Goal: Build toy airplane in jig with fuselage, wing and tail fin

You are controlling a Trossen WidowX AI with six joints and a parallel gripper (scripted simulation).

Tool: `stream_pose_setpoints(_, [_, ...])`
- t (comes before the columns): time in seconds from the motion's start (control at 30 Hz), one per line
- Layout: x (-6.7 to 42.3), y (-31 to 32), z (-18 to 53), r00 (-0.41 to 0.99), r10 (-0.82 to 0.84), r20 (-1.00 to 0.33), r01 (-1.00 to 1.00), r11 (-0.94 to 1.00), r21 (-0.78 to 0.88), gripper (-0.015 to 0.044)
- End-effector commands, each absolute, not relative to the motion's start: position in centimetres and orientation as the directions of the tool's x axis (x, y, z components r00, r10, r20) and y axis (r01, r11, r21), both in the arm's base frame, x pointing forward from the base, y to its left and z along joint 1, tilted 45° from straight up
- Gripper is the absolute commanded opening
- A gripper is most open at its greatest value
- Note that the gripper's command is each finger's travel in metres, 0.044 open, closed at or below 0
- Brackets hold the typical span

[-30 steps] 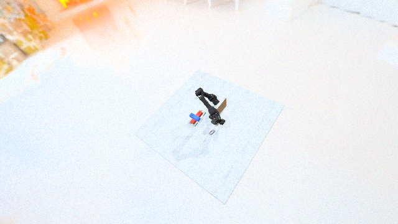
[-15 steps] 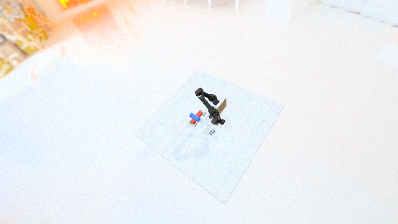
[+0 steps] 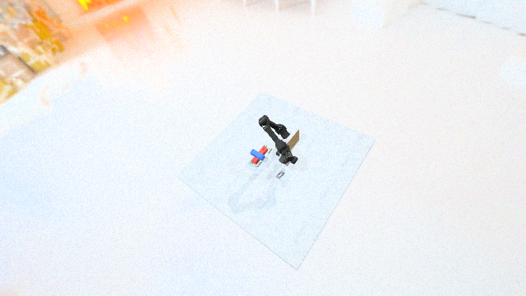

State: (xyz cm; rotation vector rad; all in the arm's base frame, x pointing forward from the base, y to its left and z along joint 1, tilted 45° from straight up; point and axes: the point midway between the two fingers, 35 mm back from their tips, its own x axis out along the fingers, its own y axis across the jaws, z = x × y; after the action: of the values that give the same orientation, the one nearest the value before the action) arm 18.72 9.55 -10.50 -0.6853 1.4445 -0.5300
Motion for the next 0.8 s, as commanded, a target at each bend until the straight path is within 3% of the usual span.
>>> stream_pose_setpoints(0.0, [19.0,10.8,-9.9,0.077,-0.689,-0.72,-0.066,0.717,-0.693,0.0])
stream_pose_setpoints(0.77, [18.6,15.7,-5.0,0.072,-0.684,-0.726,-0.066,0.723,-0.688,0.0])
